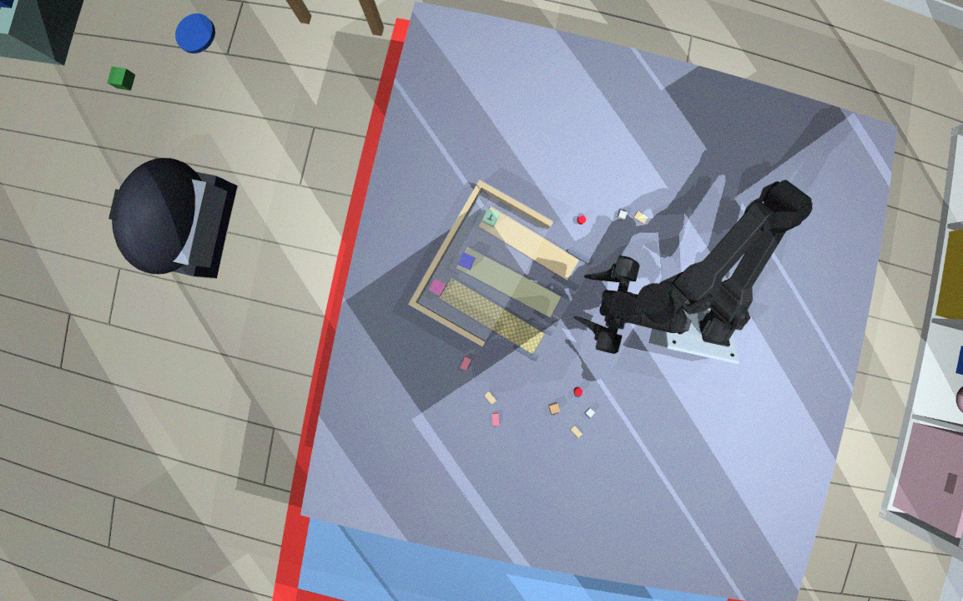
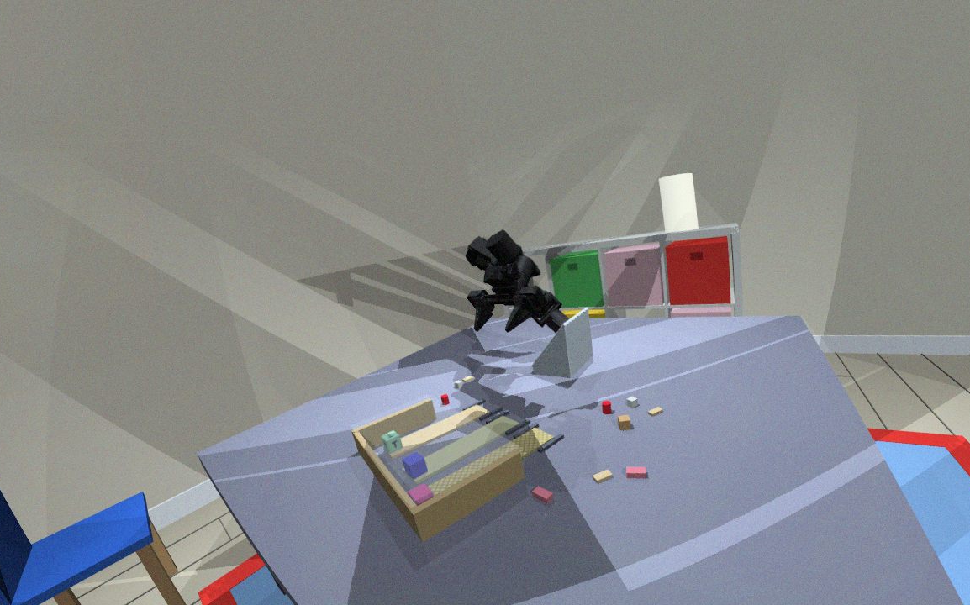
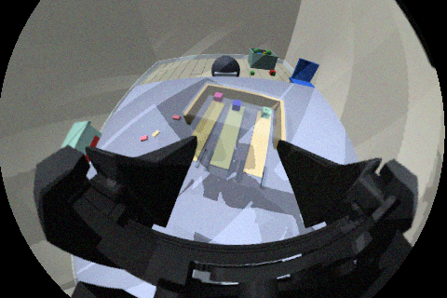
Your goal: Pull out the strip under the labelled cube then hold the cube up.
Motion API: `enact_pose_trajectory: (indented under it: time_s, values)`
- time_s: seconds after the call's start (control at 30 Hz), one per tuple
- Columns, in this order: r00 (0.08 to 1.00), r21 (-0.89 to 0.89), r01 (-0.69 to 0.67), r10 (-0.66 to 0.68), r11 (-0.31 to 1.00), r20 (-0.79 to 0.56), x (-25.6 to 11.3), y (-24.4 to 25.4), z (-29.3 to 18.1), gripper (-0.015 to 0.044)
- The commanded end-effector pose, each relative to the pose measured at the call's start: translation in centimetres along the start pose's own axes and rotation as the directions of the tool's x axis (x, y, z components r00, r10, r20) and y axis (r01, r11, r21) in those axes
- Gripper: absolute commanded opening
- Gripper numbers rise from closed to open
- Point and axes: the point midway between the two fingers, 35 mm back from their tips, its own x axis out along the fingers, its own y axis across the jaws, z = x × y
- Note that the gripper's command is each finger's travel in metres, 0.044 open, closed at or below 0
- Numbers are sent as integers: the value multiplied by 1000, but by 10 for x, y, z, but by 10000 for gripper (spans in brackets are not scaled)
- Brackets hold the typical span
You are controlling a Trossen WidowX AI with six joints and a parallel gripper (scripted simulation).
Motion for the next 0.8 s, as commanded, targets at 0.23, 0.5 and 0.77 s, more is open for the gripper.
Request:
enact_pose_trajectory:
  time_s: [0.23, 0.5, 0.77]
  values:
    - [1000, -11, 4, -4, 1000, -4, 0, 0, -2, 400]
    - [994, 13, 4, -3, 1000, -113, 20, -3, -2, 295]
    - [880, 107, 66, -8, 992, -475, 76, -27, -19, 85]
